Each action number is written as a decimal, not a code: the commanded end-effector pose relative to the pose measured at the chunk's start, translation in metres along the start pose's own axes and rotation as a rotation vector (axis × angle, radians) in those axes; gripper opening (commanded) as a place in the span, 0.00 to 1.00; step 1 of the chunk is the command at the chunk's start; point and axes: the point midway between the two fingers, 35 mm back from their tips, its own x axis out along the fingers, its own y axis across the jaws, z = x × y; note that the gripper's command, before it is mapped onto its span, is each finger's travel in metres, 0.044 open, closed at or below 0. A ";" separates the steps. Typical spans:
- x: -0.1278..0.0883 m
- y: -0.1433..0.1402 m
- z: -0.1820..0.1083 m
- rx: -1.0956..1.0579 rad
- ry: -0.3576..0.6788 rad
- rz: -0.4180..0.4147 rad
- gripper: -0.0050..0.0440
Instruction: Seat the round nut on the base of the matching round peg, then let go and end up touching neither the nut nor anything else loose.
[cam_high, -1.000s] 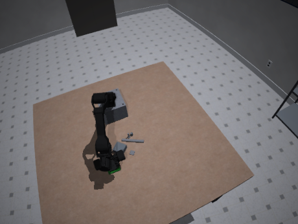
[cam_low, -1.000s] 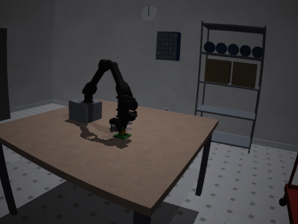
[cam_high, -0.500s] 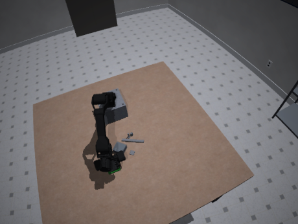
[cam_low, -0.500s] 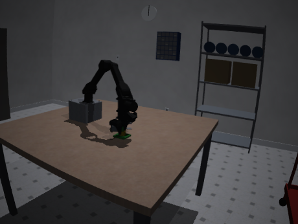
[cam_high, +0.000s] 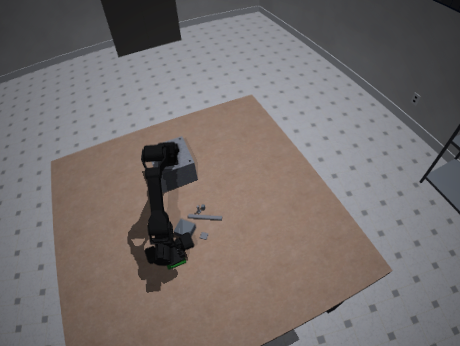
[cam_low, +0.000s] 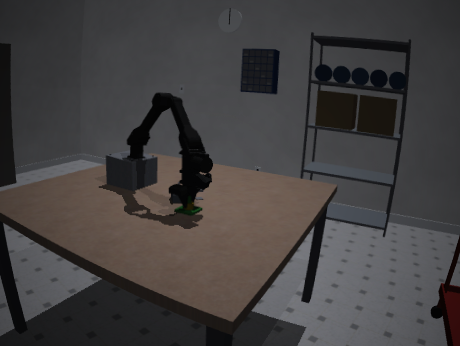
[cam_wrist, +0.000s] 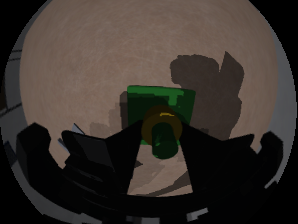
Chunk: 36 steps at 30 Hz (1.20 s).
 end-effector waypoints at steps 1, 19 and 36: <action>0.000 0.000 0.000 0.000 0.000 0.000 0.35; 0.000 0.000 0.000 0.000 0.000 0.000 0.63; -0.110 0.000 0.000 0.003 -0.001 -0.001 0.63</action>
